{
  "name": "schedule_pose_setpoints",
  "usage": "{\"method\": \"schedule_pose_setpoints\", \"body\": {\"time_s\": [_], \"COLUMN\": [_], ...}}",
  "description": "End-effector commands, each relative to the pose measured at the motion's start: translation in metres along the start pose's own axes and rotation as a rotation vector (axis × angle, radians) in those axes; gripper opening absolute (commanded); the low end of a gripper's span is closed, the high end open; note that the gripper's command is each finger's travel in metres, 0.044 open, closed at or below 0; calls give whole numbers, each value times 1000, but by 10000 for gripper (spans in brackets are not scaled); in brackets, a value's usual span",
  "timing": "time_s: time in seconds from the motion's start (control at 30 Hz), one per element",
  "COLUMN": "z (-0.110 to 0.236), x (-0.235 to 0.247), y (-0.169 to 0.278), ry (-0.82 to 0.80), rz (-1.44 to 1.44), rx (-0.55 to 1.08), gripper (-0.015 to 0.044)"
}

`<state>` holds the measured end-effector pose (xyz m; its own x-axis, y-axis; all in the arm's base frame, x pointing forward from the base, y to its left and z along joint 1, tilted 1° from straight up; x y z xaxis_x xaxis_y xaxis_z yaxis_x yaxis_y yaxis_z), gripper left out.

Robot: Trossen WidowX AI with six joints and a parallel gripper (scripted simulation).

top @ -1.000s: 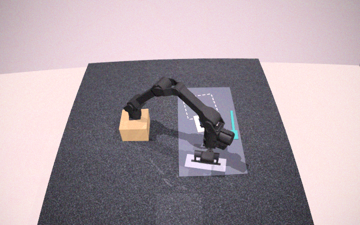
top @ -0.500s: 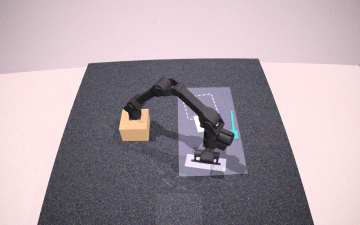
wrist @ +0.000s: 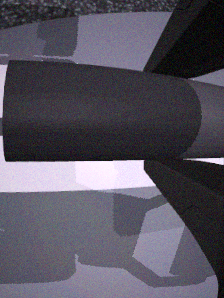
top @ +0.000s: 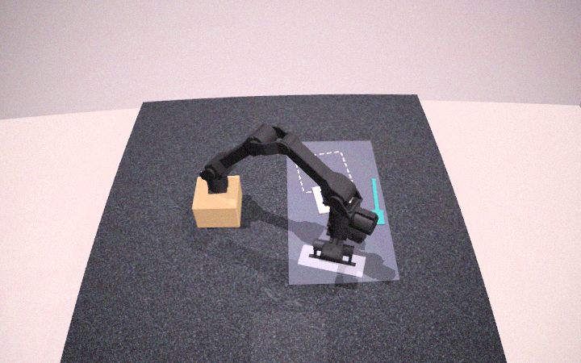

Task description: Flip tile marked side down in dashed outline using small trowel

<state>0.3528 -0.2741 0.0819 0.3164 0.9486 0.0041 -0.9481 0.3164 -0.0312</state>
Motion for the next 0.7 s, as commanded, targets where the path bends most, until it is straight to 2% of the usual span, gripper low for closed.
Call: {"method": "schedule_pose_setpoints", "body": {"time_s": [0.0, 0.67], "z": [-2, -2], "x": [1, 1], "y": [-1, -1], "ry": [2, 2], "rz": [-100, -687], "rx": [1, 1], "gripper": [130, 130]}}
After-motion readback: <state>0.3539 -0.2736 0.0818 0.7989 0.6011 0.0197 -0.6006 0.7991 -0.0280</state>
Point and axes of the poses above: the point midway between the two fingers, 35 mm back from their tips, its own z axis back along the fingers, its own x axis across the jaws, y = z × x, the point moved 7 cm from there along z, back along the fingers, and after that the axes turned 3 degrees about z, right-handed, at the moved point
